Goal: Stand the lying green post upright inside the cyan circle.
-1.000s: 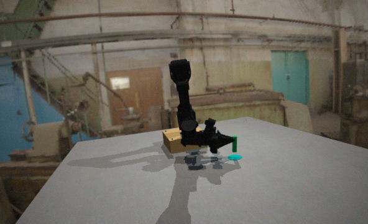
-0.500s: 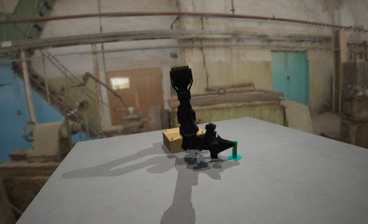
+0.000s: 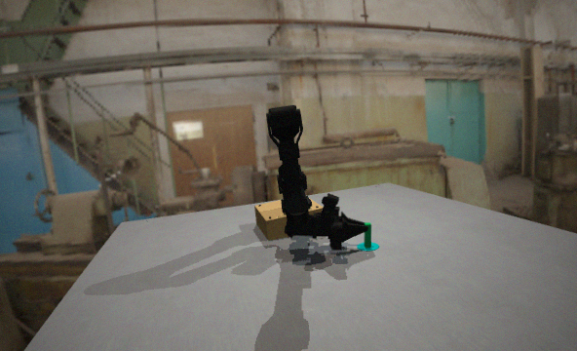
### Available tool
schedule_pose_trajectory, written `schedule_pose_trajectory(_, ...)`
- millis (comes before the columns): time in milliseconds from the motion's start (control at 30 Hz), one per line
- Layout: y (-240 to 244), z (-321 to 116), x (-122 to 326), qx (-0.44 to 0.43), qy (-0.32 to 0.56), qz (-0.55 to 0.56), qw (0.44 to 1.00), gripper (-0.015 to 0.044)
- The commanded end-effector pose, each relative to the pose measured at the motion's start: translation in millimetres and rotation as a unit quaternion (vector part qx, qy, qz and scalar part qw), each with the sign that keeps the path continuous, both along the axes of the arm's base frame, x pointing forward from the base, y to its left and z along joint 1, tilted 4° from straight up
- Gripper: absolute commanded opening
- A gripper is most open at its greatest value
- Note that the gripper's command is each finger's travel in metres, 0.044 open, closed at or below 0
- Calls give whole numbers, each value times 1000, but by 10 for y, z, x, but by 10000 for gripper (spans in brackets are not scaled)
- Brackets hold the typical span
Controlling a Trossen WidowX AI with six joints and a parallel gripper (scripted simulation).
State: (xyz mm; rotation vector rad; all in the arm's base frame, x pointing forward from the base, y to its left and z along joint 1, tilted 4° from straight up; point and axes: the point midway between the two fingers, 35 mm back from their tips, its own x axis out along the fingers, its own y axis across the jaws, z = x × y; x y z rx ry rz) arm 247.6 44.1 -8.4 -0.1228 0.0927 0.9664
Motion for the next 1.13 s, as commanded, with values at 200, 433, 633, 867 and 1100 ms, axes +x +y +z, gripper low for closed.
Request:
schedule_pose_trajectory(200,0,-3,2,0,0,0,1000,364)
schedule_pose_trajectory(433,-9,96,31,0,-1,0,1000,400)
schedule_pose_trajectory(633,-16,271,63,0,-1,1,1000,400)
schedule_pose_trajectory(867,-11,475,72,0,-2,1,1000,400)
schedule_pose_trajectory(1100,8,672,51,0,-2,2,1000,400)
